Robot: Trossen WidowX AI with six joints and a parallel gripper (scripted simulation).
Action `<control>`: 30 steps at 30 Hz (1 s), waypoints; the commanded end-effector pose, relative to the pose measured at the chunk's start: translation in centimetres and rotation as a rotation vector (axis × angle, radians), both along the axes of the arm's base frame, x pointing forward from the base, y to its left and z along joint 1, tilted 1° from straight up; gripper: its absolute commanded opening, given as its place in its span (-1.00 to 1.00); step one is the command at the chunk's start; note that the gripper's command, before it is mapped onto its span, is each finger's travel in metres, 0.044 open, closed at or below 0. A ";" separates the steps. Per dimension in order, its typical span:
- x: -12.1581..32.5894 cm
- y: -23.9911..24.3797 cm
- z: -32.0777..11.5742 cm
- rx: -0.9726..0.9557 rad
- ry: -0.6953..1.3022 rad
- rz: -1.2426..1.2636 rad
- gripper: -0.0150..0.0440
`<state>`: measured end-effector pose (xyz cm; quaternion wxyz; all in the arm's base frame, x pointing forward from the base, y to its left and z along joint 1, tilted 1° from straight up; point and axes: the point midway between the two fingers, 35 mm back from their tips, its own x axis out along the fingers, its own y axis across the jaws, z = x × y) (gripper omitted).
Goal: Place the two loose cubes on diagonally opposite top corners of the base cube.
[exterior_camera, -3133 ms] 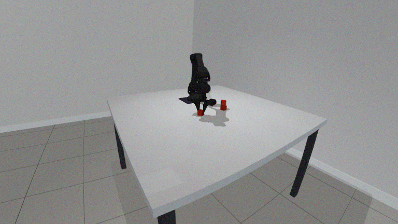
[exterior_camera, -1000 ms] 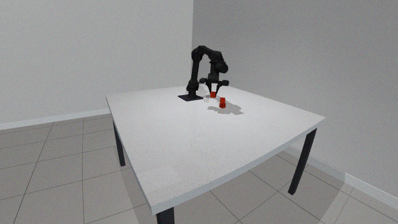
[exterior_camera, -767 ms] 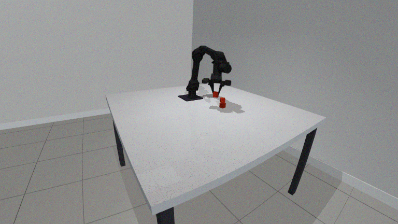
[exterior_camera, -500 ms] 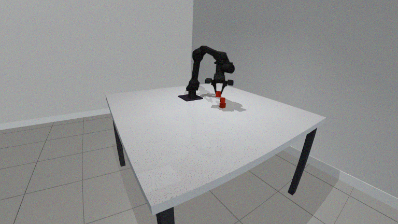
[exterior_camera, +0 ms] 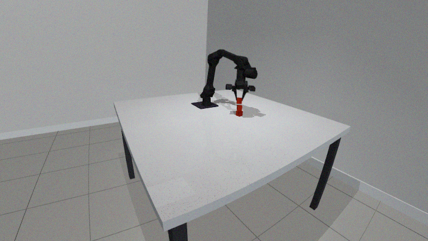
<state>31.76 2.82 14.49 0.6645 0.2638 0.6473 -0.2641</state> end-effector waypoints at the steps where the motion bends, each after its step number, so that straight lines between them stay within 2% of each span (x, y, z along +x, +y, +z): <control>1: -0.3 1.2 -0.1 0.002 -0.001 0.022 -0.14; 7: -0.5 1.9 -0.4 0.001 -0.001 0.041 -0.14; 17: -0.6 1.9 -3.2 -0.010 -0.004 0.058 -0.14; 30: -0.6 1.9 -3.6 -0.009 -0.004 0.056 -0.14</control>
